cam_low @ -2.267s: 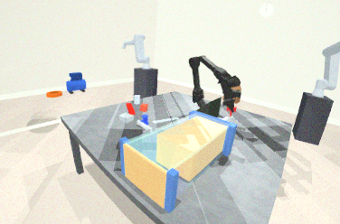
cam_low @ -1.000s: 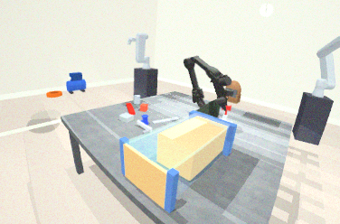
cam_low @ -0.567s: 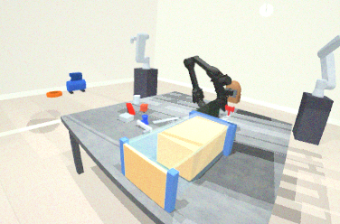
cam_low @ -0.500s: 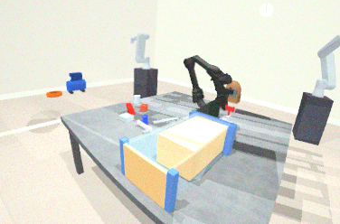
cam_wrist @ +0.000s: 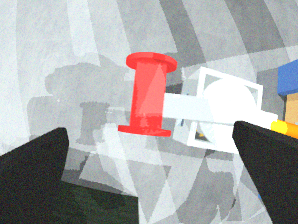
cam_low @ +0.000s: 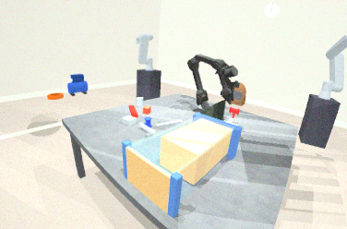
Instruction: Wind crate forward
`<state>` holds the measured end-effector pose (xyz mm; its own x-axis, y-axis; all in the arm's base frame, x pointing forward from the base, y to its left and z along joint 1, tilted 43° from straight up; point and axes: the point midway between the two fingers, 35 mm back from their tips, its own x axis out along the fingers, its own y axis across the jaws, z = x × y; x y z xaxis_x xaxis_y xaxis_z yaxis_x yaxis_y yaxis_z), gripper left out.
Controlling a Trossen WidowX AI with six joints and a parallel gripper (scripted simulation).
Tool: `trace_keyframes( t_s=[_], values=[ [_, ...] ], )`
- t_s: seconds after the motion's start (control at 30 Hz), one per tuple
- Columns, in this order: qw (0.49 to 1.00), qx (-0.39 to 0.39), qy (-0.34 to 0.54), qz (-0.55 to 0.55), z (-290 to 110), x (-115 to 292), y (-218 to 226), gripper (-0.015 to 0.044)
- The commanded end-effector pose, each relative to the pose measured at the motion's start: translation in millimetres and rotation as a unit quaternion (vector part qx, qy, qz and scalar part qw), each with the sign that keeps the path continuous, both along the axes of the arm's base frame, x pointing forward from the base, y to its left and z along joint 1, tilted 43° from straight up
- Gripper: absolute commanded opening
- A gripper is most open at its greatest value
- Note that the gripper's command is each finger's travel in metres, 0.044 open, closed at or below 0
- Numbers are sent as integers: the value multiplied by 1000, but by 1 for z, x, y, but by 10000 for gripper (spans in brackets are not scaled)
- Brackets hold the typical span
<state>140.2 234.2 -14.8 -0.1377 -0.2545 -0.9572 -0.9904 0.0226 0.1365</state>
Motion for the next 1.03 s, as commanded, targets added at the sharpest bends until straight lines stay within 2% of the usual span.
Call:
trace_keyframes(
  t_s=[0.0,0.07,0.2,0.23,0.5,0.8,1.0],
  values=[
    [1000,5,-1,-1,29,-7,8,440],
    [1000,5,-1,-1,49,-14,9,440],
    [1000,5,-1,-1,55,-15,10,440],
    [1000,6,-3,2,44,-10,10,440],
    [998,-60,-7,14,33,46,35,440],
    [990,-139,1,32,1,110,45,440],
    [988,-153,3,37,-5,119,44,440]
  ],
)
